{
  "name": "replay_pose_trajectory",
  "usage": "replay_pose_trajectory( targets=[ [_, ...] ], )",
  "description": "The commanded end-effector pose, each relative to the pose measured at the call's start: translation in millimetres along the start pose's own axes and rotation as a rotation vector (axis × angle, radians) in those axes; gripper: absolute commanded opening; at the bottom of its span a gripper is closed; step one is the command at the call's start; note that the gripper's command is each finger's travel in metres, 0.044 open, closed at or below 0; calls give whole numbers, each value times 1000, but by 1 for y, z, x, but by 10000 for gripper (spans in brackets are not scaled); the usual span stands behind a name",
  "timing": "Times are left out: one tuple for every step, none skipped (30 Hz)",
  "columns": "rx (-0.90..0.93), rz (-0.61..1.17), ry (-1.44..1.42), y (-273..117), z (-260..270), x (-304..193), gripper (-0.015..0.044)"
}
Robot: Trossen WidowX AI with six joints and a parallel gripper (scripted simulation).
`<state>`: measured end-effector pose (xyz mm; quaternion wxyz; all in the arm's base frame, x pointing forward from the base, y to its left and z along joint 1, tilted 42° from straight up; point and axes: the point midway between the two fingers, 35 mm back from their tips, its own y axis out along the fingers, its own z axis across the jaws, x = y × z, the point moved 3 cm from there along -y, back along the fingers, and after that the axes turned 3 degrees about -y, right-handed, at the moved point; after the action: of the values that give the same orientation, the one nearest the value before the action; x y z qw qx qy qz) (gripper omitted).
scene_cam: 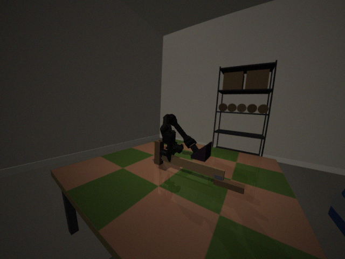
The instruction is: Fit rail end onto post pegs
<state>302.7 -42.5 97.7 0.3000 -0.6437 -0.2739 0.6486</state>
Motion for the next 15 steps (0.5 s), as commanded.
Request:
replay_pose_trajectory(
  targets=[
    [0,2,-2,0,0,-3,0],
    [0,2,-2,1,0,-3,0],
    [0,2,-2,1,0,-3,0],
    [0,2,-2,1,0,-4,0],
    [0,2,-2,1,0,-4,0],
    [0,2,-2,1,0,-4,0],
    [0,2,-2,1,0,-4,0],
    [0,2,-2,1,0,-4,0],
    [0,2,-2,1,0,-3,0],
    [0,2,-2,1,0,-3,0],
    [0,2,-2,1,0,-3,0],
    [0,2,-2,1,0,-2,0],
    [0,2,-2,1,0,-2,0],
    [0,2,-2,1,0,-2,0],
    [0,2,-2,1,0,-1,0]
  ],
)
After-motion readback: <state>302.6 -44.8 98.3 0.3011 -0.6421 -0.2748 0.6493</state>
